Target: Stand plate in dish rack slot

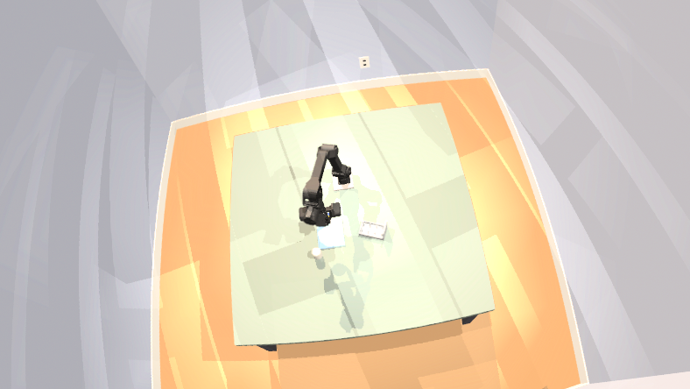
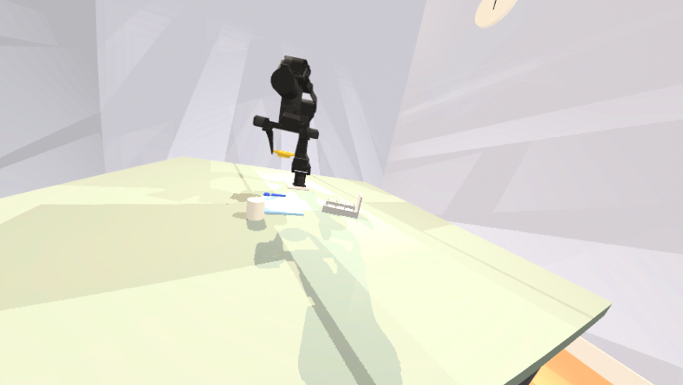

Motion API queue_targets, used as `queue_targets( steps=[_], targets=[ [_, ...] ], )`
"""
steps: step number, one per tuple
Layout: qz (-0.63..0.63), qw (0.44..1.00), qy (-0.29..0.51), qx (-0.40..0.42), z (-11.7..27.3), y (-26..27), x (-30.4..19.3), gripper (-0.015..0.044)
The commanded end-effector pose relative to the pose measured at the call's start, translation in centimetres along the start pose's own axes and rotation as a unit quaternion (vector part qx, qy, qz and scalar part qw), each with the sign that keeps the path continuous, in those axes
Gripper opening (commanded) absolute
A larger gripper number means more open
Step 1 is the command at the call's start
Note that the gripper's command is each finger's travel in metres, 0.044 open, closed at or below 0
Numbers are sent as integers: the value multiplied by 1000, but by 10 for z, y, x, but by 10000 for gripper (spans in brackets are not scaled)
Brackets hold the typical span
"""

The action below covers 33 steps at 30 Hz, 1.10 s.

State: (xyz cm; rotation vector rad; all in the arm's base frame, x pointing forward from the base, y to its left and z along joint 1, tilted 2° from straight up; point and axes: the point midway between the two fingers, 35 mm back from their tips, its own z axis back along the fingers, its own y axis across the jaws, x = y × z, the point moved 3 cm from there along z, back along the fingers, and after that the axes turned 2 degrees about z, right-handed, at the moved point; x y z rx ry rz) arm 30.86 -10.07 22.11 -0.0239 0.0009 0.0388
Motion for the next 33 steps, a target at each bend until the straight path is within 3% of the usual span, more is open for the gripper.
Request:
queue_targets(
  steps=[1,5,16,25,33],
  targets=[
    [-2,1000,-3,-1,13,0,0,0],
    [-13,1000,-3,0,15,9,1,0],
    [-188,982,4,7,14,137,-13,0],
    [-190,982,3,9,13,139,-13,0],
    [-153,984,-23,89,-16,145,12,0]
  ],
)
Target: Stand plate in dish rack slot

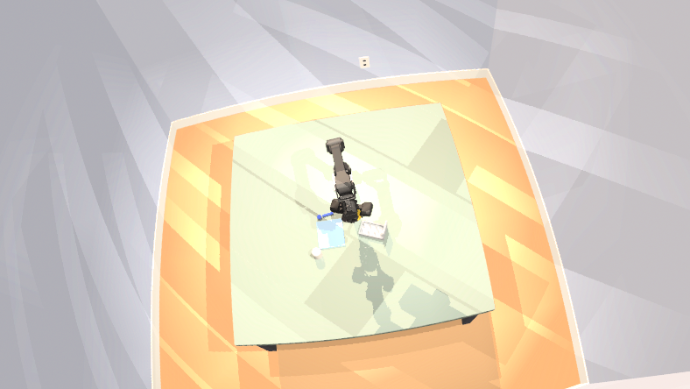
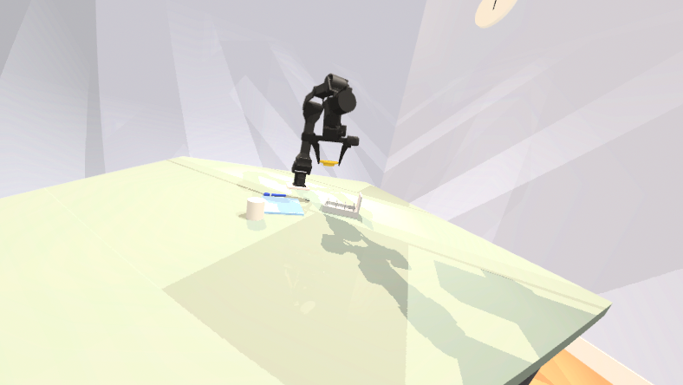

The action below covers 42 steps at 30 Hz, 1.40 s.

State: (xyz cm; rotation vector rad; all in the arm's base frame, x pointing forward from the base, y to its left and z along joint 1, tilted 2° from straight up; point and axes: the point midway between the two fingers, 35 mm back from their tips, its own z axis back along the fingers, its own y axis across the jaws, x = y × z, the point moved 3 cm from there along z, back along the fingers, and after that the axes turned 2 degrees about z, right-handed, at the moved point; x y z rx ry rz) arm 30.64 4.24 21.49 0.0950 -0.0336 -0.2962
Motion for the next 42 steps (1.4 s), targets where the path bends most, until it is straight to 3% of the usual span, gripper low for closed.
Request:
queue_targets(
  steps=[1,22,42],
  targets=[
    [19,999,-3,42,-18,4,10,0],
    [159,948,-104,256,-85,13,51,0],
    [314,825,-260,391,-119,-1,53,0]
  ],
)
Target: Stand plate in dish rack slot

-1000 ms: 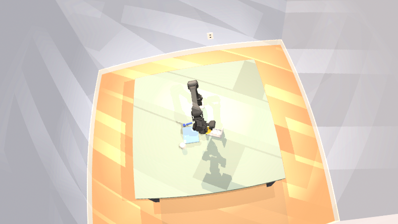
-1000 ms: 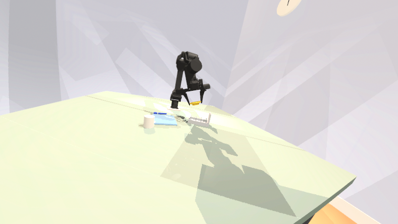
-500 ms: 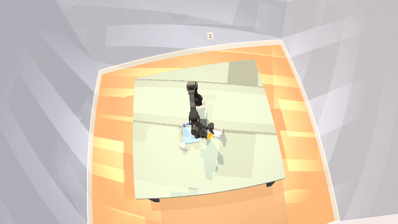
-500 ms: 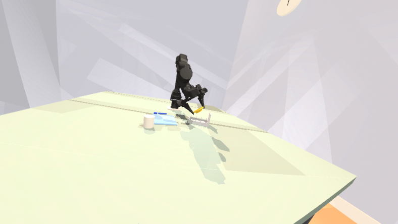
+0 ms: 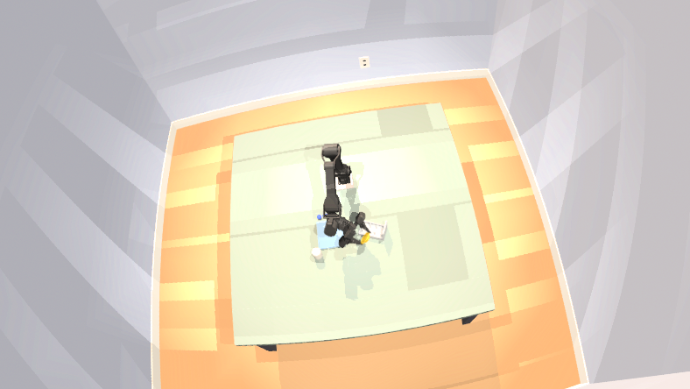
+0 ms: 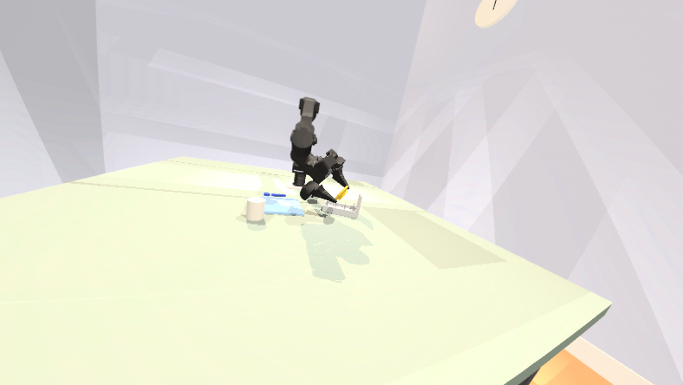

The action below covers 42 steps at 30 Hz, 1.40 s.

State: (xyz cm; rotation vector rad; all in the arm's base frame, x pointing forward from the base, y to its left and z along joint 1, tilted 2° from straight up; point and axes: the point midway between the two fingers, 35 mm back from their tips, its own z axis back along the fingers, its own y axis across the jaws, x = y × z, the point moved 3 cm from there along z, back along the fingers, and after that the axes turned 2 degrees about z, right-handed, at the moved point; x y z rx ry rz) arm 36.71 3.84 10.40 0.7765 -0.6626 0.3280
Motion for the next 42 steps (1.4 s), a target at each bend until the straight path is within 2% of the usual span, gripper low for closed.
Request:
queue_targets(
  steps=[1,18,29,42],
  targets=[
    [43,998,-30,28,1,-3,-10,0],
    [216,959,-149,107,19,1,-47,0],
    [347,899,-221,148,34,19,-74,0],
    [356,894,-225,150,34,20,-76,0]
  ],
)
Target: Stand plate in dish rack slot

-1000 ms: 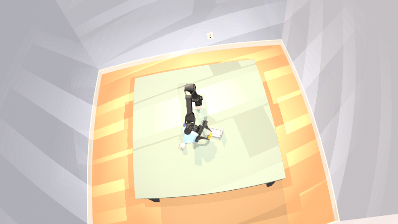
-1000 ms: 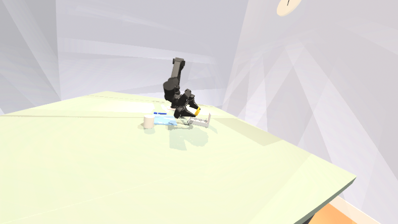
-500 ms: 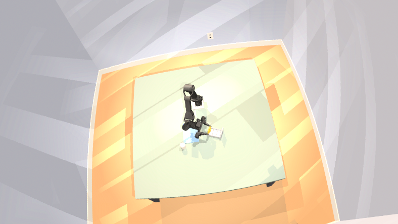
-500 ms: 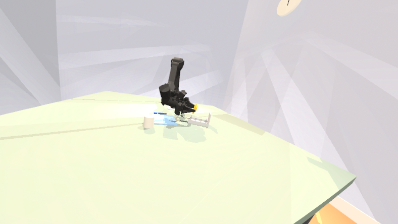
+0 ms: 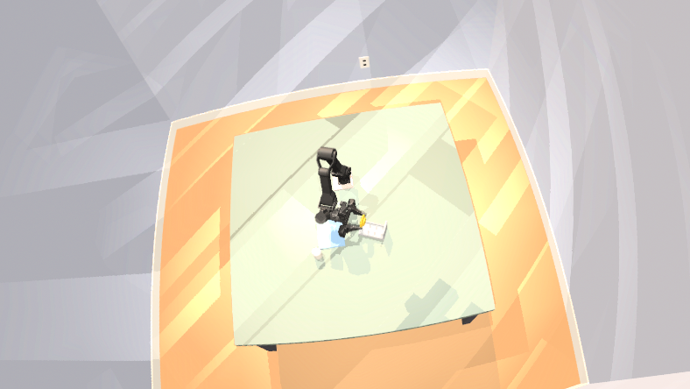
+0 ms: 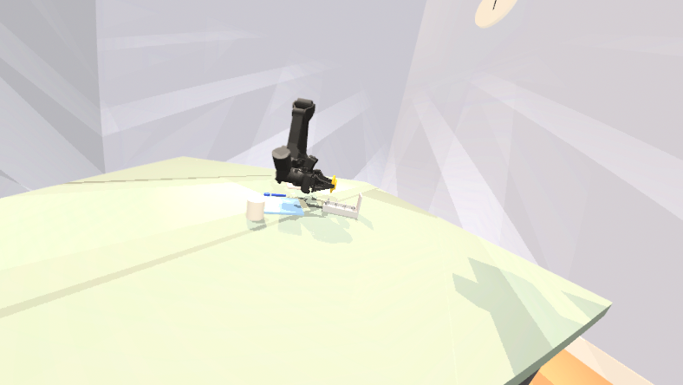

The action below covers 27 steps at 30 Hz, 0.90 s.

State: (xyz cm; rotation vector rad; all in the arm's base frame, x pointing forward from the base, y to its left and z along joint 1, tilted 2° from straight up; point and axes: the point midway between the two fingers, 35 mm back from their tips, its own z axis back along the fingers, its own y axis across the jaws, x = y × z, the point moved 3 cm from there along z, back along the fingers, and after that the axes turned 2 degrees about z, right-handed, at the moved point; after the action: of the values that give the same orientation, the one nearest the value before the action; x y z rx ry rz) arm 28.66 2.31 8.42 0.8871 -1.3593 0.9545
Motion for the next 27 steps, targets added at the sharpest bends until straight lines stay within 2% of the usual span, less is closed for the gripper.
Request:
queue_targets(
  steps=[1,27],
  targets=[
    [0,1000,-2,2,-1,2,-3,0],
    [5,1000,0,1,-12,5,-45,0]
  ],
)
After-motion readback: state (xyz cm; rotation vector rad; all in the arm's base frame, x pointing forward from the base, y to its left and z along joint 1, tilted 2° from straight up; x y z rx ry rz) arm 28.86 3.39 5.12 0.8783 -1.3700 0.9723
